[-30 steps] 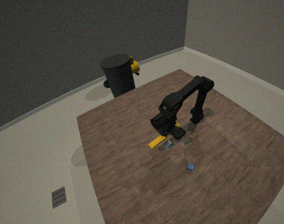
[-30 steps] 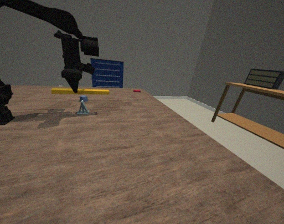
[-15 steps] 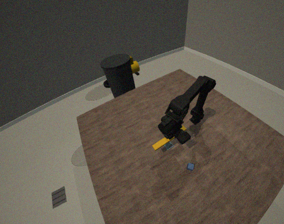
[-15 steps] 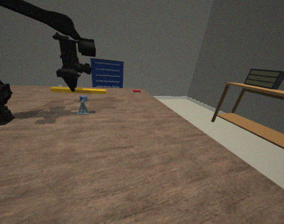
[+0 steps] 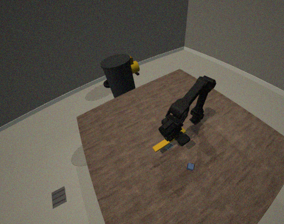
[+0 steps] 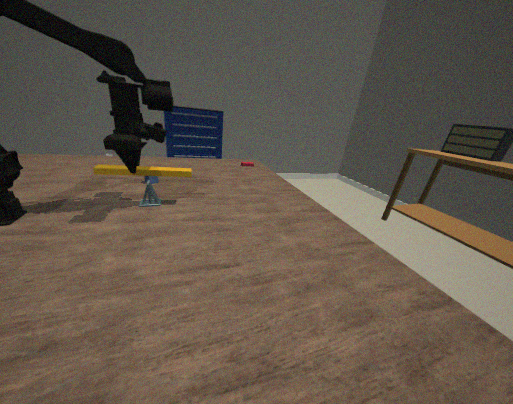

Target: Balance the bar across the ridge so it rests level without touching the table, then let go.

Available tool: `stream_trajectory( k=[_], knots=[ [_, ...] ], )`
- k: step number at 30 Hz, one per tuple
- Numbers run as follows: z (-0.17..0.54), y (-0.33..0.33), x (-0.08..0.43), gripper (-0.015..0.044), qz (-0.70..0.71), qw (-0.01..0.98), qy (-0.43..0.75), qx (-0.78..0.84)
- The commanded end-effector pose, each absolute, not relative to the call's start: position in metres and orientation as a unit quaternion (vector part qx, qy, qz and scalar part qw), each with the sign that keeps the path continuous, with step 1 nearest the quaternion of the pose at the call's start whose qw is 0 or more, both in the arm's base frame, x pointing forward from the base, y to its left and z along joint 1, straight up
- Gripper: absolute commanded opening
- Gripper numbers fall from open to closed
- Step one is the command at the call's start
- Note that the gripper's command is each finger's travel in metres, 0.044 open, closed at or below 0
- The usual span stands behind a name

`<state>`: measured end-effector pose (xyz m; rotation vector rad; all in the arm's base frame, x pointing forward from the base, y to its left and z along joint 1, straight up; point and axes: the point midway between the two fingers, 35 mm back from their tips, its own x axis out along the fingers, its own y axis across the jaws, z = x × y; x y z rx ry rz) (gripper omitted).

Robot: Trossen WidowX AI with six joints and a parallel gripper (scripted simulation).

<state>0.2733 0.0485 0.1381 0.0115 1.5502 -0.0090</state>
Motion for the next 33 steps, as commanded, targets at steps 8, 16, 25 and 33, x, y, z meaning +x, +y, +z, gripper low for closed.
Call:
stream_trajectory(
  k=[8, 16, 25, 33],
  knots=[
    [0.121, 0.049, 0.273, 0.0000, -0.004, 0.715, 0.699, 0.007],
    [0.122, 0.049, 0.273, 0.0000, -0.004, 0.715, 0.699, 0.007],
    [0.122, 0.049, 0.273, 0.0000, -0.004, 0.715, 0.699, 0.007],
    [0.121, 0.049, 0.273, 0.0000, -0.004, 0.715, 0.699, 0.007]
  ],
)
